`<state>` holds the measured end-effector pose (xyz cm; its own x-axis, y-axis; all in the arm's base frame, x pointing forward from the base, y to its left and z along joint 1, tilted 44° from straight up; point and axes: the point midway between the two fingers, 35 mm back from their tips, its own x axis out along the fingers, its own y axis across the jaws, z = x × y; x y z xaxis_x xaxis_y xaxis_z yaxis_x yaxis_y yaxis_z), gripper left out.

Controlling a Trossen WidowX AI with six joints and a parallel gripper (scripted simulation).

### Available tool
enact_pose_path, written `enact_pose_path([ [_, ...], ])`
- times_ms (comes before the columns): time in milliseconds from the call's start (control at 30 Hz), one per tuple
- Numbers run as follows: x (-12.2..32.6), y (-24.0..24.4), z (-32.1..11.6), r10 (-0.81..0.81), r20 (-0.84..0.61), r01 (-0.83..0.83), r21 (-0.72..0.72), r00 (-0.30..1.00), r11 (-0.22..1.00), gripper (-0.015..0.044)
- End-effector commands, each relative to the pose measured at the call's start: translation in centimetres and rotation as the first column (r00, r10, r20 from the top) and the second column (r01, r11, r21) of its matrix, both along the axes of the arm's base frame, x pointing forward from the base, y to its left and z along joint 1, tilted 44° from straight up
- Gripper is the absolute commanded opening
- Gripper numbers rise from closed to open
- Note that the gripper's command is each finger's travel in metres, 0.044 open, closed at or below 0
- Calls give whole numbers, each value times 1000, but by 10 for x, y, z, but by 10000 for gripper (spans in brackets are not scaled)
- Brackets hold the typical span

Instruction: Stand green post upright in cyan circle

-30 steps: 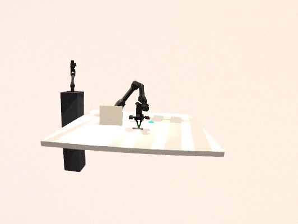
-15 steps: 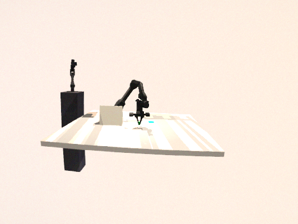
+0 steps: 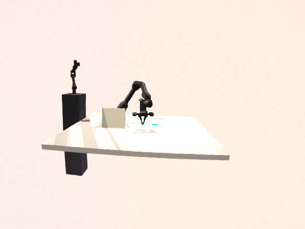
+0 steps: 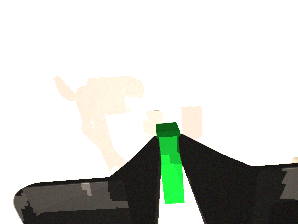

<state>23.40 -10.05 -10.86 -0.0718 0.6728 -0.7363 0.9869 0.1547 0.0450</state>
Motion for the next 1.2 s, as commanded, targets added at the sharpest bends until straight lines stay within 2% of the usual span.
enact_pose_path([
  [0, 2, -8, 7, 10, 11, -10, -9, 1000, 1000, 23],
  [1167, 8, -33, 49, 73, 38, -73, 6, 997, 997, 23],
])
